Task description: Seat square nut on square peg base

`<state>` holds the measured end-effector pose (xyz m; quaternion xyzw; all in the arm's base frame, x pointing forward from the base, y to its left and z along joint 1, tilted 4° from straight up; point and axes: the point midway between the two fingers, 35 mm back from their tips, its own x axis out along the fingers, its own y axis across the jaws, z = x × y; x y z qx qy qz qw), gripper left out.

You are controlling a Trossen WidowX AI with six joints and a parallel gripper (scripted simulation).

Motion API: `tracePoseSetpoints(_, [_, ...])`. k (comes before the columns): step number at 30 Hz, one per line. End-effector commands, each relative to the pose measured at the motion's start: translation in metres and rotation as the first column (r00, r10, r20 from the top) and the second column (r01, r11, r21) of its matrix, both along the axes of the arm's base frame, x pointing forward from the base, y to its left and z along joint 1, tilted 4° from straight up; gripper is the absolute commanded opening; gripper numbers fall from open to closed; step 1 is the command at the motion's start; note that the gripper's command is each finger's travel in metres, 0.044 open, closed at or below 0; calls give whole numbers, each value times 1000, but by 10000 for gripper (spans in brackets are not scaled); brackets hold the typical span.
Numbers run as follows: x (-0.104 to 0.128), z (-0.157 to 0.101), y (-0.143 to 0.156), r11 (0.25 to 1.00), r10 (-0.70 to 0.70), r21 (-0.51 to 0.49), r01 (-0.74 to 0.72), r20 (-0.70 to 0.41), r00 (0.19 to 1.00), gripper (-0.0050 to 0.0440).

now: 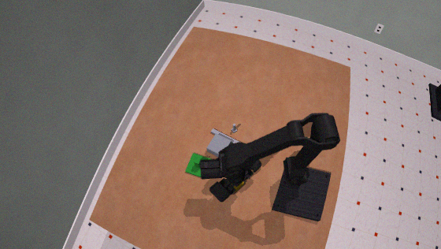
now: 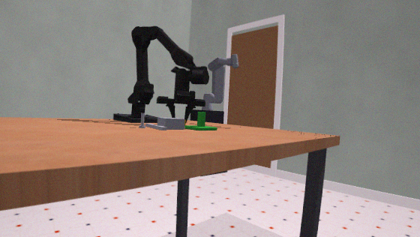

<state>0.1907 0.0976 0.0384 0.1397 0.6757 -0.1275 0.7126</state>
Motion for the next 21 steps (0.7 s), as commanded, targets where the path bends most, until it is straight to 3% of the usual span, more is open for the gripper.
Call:
tracePoseSetpoints(1, [7, 16, 4, 1000, -2, 16, 1, 25, 1000, 0])
tracePoseSetpoints(12, [8, 53, 6, 1000, -2, 17, 1, 26, 1000, -5])
tracePoseSetpoints(21, [6, 76, 5, 1000, -2, 17, 1, 26, 1000, -50])
